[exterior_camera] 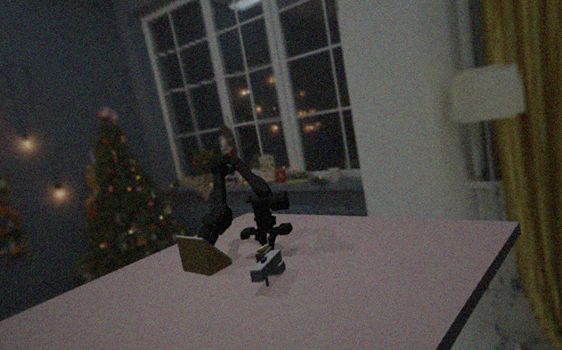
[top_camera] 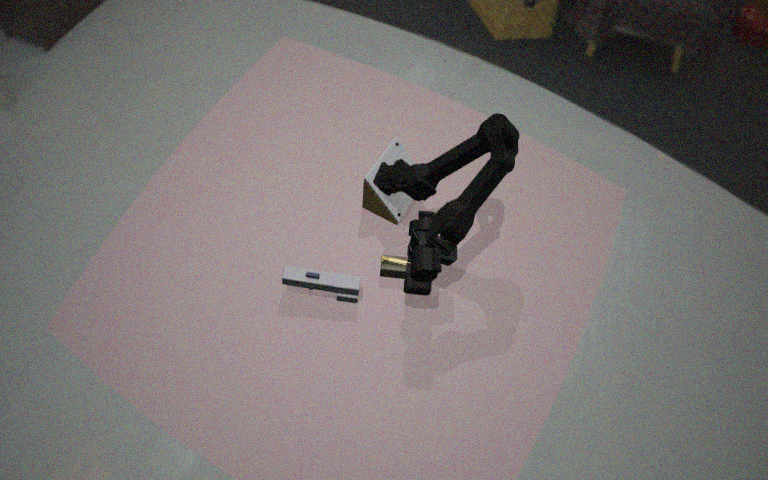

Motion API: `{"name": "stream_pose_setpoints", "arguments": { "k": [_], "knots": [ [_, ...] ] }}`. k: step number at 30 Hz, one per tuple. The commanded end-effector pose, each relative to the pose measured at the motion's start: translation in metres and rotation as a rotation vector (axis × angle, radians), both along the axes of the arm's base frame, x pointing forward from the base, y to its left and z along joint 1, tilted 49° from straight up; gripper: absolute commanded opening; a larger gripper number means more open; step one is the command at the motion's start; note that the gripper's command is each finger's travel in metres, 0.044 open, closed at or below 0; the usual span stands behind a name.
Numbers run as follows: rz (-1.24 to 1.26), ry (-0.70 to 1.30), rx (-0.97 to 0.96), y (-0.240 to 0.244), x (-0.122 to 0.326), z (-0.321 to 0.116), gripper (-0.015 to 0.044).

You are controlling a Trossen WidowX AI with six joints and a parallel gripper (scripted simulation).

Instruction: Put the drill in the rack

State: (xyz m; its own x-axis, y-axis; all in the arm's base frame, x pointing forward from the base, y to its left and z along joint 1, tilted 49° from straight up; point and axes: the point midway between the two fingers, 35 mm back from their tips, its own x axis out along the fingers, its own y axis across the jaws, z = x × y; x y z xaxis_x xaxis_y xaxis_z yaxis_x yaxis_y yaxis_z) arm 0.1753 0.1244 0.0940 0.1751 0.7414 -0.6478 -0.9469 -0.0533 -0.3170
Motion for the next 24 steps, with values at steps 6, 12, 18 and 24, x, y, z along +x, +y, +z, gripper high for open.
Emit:
{"name": "stream_pose_setpoints", "arguments": {
  "k": [6,12,18,24],
  "knots": [
    [0.018,-0.001,-0.012,0.0015,-0.0006,-0.0079,0.0],
    [0.018,-0.001,-0.012,0.0015,-0.0006,-0.0079,0.0],
    [0.018,-0.001,-0.012,0.0015,-0.0006,-0.0079,0.0],
    [0.0,0.0,0.0,0.0,0.0,0.0,0.0026]
  ]
}}
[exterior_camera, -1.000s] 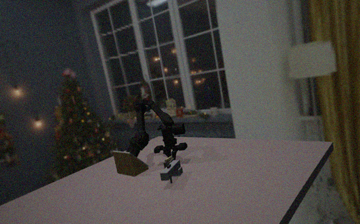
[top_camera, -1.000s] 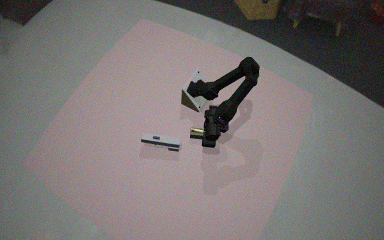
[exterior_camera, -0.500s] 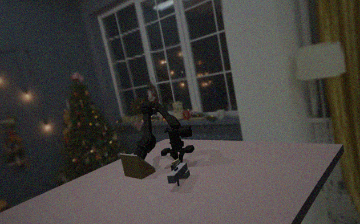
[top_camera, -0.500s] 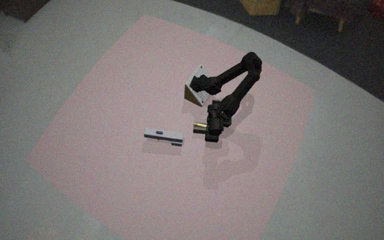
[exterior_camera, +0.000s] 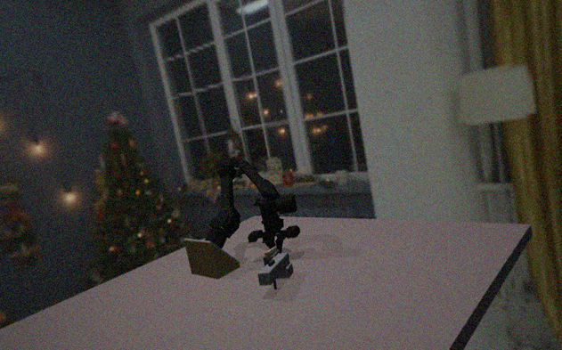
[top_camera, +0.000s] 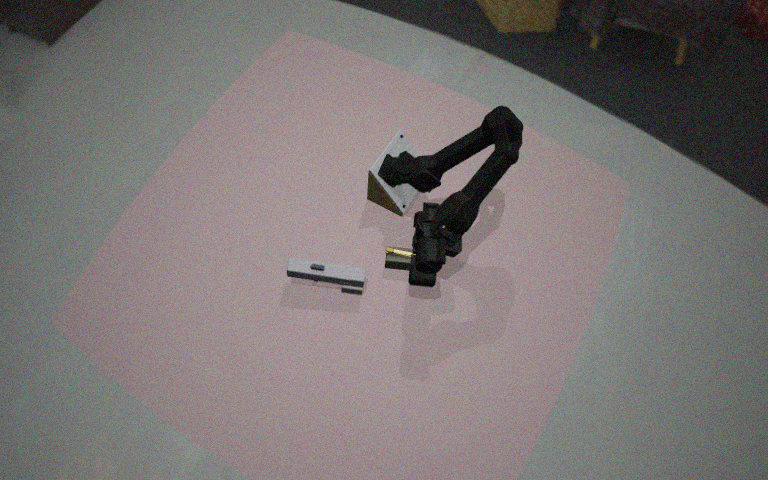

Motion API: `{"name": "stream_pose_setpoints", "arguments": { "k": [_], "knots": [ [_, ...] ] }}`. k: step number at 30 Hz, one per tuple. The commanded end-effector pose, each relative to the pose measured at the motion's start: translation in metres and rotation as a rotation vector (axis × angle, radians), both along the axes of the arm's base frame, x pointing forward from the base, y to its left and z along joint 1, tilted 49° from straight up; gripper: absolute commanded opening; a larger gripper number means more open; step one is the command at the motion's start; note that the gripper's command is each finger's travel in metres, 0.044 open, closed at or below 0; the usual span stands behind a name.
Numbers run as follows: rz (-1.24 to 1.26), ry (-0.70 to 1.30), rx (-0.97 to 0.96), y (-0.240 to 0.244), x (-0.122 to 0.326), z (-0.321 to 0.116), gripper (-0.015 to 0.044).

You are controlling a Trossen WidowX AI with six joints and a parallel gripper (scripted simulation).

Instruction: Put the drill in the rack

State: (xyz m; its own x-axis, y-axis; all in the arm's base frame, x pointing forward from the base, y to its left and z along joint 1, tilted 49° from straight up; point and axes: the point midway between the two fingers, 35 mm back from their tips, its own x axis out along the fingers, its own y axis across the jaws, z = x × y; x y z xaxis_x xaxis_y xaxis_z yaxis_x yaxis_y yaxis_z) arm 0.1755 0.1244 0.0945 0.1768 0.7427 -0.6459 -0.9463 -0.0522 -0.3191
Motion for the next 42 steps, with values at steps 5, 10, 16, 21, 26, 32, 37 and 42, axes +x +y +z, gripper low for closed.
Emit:
{"name": "stream_pose_setpoints", "arguments": {
  "k": [5,10,16,21,26,32,37,42],
  "knots": [
    [0.001,0.002,-0.002,0.0,0.0,0.0,0.0157],
    [0.001,0.002,-0.002,0.0,0.0,0.0,0.0289],
    [0.002,0.002,-0.003,-0.001,0.0,0.001,0.044],
    [0.016,0.001,-0.015,-0.017,-0.004,0.013,0.044],
    [0.018,0.002,-0.017,-0.035,-0.008,0.028,0.044],
    [0.018,0.003,-0.018,-0.055,-0.012,0.047,0.044],
    [-0.001,-0.055,-0.078,-0.064,0.001,0.05,0.044],
    [-0.081,-0.245,-0.275,-0.101,0.043,0.073,0.044]
  ]
}}
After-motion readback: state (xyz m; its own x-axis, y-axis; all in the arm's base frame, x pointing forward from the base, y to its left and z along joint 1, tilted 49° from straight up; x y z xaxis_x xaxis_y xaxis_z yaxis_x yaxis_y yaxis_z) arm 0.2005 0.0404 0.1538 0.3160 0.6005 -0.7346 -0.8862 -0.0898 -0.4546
